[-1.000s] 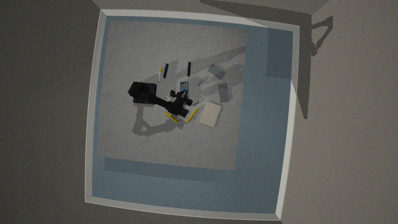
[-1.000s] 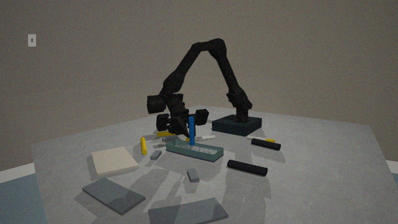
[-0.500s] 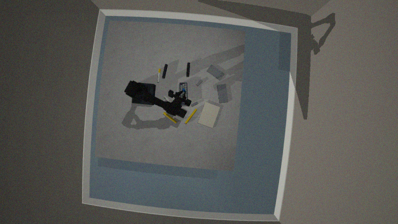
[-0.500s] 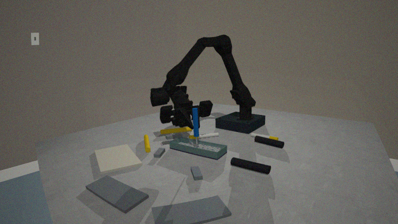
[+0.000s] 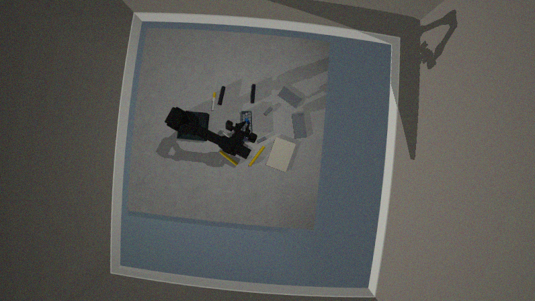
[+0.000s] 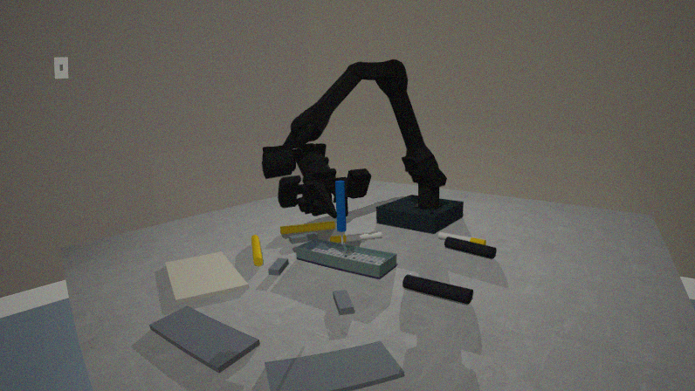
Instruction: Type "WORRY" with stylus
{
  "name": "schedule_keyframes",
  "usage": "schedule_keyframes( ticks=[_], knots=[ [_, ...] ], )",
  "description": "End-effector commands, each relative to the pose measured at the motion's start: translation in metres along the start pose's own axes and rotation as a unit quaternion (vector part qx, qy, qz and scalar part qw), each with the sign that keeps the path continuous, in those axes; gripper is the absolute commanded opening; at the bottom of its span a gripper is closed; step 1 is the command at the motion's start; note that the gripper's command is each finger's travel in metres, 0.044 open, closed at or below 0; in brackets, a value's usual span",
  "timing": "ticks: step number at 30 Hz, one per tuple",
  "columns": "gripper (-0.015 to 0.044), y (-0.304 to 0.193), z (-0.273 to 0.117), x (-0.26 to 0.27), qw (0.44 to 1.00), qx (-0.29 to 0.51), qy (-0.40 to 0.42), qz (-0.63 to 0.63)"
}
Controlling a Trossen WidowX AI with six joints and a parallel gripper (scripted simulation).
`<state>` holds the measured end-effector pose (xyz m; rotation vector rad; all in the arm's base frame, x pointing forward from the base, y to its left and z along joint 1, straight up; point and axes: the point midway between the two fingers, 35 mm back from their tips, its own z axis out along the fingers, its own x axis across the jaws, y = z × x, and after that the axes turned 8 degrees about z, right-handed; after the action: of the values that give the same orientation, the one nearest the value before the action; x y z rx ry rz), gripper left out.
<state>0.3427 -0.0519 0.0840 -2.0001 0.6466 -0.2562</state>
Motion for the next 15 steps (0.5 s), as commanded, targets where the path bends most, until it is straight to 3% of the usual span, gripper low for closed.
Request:
schedule_keyframes(
  ticks=[1,10,13,15],
  knots=[
    [0.0000,0.001,0.001,0.000,1.000,0.001,0.000,0.002],
    [0.0000,0.013,0.008,0.001,1.000,0.001,-0.001,0.003],
    [0.0079,0.015,0.009,0.002,1.000,0.001,-0.001,0.003],
    [0.0081,0.016,0.009,0.002,1.000,0.001,-0.001,0.003]
  ],
)
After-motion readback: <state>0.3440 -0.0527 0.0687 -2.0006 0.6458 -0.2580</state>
